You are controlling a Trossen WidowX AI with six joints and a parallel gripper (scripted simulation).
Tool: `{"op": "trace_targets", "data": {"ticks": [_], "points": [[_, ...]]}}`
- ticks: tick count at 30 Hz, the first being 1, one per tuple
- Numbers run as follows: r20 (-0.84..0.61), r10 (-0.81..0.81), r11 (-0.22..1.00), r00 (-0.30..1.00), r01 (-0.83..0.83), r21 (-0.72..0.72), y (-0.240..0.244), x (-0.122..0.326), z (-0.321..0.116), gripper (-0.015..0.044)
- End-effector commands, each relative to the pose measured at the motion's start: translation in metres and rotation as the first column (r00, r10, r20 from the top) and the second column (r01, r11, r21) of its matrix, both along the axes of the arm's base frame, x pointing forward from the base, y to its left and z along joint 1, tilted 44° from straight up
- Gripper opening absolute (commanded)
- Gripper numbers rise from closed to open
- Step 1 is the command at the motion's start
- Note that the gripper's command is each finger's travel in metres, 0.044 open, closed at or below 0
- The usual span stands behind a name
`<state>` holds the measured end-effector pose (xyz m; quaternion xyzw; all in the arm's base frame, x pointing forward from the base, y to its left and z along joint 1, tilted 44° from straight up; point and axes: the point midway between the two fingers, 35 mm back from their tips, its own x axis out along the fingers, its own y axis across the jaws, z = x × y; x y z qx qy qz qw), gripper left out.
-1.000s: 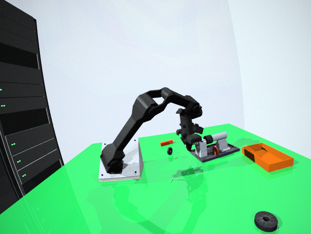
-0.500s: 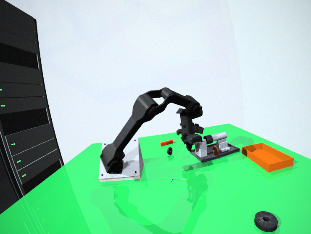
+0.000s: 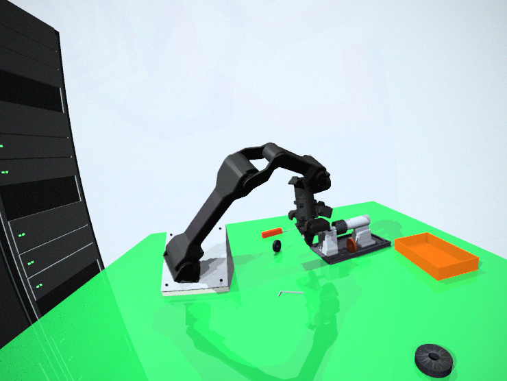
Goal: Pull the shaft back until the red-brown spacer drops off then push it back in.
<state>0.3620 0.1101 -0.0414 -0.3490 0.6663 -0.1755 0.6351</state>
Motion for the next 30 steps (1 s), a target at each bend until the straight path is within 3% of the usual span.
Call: {"op": "trace_targets", "data": {"ticks": [1, 30], "points": [[0.008, 0.005, 1.0, 1.0, -0.005, 0.001, 0.0009, 0.0032, 0.0007, 0.0], [0.008, 0.005, 1.0, 1.0, -0.005, 0.001, 0.0016, 0.0065, 0.0003, 0.0]]}}
